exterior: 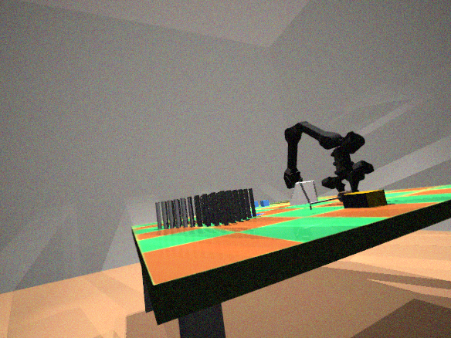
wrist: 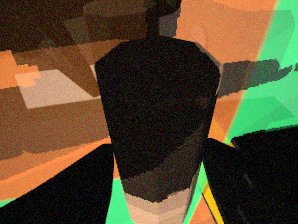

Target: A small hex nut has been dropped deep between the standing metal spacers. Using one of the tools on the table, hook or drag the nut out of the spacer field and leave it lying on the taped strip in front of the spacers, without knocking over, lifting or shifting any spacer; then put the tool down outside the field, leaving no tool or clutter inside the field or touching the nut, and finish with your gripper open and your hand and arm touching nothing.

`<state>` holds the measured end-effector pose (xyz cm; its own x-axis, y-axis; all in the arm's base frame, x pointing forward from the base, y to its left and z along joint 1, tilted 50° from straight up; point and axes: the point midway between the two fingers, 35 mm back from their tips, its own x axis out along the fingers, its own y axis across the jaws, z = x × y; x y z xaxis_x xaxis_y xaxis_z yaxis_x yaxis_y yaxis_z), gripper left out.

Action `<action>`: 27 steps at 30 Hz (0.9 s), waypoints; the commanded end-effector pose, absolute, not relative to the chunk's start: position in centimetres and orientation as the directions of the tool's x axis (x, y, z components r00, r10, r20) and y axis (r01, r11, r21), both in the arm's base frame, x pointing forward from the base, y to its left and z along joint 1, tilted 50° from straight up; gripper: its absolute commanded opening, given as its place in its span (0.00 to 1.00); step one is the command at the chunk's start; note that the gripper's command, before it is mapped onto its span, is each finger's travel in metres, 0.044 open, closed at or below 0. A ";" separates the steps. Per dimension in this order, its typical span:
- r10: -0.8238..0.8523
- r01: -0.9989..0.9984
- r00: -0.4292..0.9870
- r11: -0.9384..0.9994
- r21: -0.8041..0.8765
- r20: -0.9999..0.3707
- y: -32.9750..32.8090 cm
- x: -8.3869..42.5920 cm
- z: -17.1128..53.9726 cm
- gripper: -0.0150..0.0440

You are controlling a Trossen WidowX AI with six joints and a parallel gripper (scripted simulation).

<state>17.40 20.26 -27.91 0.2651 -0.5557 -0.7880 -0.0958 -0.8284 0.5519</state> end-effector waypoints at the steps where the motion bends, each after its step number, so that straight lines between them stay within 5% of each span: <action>1: -0.532 -0.102 0.277 -0.844 0.526 -0.800 23.1 18.3 -26.5 0.25; 27: -0.532 -0.119 0.272 -0.846 0.520 -0.802 31.6 19.9 -17.3 0.25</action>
<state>19.78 31.47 -17.62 0.2742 -0.5329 -0.8005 -0.1040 -0.8440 0.5262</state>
